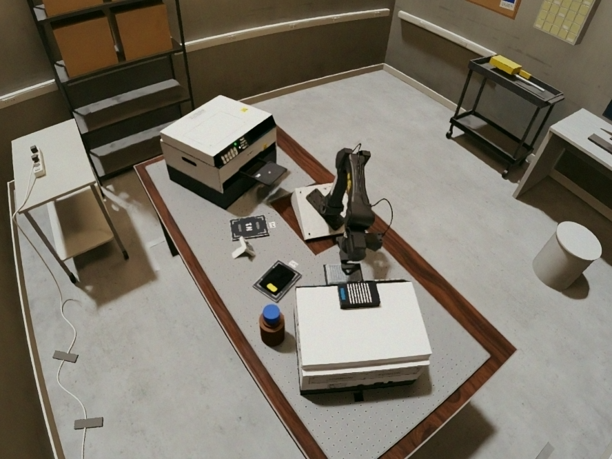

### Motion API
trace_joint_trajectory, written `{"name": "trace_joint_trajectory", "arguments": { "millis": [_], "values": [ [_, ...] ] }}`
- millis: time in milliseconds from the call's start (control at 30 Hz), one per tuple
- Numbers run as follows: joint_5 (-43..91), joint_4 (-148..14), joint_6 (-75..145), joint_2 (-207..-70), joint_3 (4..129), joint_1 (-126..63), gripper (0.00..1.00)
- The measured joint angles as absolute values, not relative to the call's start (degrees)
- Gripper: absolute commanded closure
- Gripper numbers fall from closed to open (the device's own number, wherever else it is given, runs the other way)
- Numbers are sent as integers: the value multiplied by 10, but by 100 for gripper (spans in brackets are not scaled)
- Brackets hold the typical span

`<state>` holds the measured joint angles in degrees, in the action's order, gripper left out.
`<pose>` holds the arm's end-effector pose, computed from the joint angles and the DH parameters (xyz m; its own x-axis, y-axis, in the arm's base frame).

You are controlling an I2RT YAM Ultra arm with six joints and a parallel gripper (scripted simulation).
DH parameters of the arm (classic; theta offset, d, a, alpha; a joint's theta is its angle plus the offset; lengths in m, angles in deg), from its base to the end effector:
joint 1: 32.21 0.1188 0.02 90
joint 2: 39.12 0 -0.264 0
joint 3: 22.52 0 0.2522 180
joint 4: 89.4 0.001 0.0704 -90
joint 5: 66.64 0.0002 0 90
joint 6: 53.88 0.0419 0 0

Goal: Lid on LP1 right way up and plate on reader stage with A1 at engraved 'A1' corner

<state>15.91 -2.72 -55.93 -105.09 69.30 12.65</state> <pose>0.1329 0.1413 0.3720 0.7659 -0.6358 -0.0957 -0.5919 -0.6391 -0.4911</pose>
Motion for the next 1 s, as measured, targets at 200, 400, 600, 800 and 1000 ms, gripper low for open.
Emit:
{"name": "trace_joint_trajectory", "arguments": {
  "millis": [200, 400, 600, 800, 1000],
  "values": [
    [160, -43, -557, -1051, 683, 128, 0],
    [162, -58, -554, -1051, 665, 132, 0],
    [164, -75, -552, -1054, 650, 135, 0],
    [165, -91, -549, -1057, 641, 137, 0],
    [166, -107, -547, -1060, 626, 140, 0]
  ]
}}
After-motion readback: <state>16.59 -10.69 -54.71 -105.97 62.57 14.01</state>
